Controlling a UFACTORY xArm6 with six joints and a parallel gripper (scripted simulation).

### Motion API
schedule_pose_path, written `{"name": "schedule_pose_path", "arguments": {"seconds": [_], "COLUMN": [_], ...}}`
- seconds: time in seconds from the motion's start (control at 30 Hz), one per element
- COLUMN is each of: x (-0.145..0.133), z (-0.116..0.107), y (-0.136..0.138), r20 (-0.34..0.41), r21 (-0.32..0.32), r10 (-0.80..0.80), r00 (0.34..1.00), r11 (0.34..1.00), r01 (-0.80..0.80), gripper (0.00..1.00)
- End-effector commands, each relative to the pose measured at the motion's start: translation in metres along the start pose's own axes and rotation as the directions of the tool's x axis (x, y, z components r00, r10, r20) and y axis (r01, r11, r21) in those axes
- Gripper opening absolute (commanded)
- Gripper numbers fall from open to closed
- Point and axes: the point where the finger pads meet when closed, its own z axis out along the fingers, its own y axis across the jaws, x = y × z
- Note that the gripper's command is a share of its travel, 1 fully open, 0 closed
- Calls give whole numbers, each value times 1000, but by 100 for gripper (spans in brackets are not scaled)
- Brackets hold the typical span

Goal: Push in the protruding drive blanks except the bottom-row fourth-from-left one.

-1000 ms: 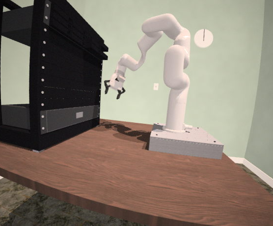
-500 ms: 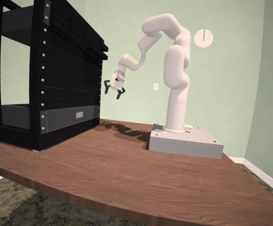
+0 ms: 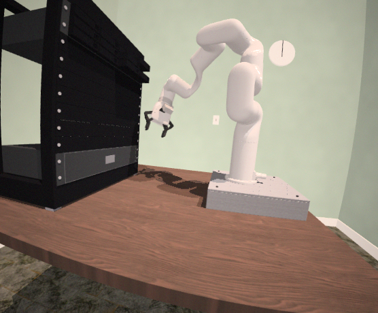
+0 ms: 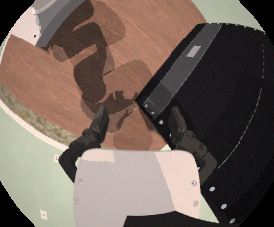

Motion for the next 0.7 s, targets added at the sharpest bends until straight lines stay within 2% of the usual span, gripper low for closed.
{"name": "schedule_pose_path", "arguments": {"seconds": [0.0, 0.53, 0.67], "x": [-1, 0, 13], "z": [-2, -2, -4], "y": [1, 0, -15], "r20": [4, 4, 3], "r21": [-1, -1, -1], "r10": [-2, -2, -1], "r00": [1000, 1000, 1000], "r11": [1000, 1000, 1000], "r01": [2, 2, 1], "gripper": [100, 100, 100]}}
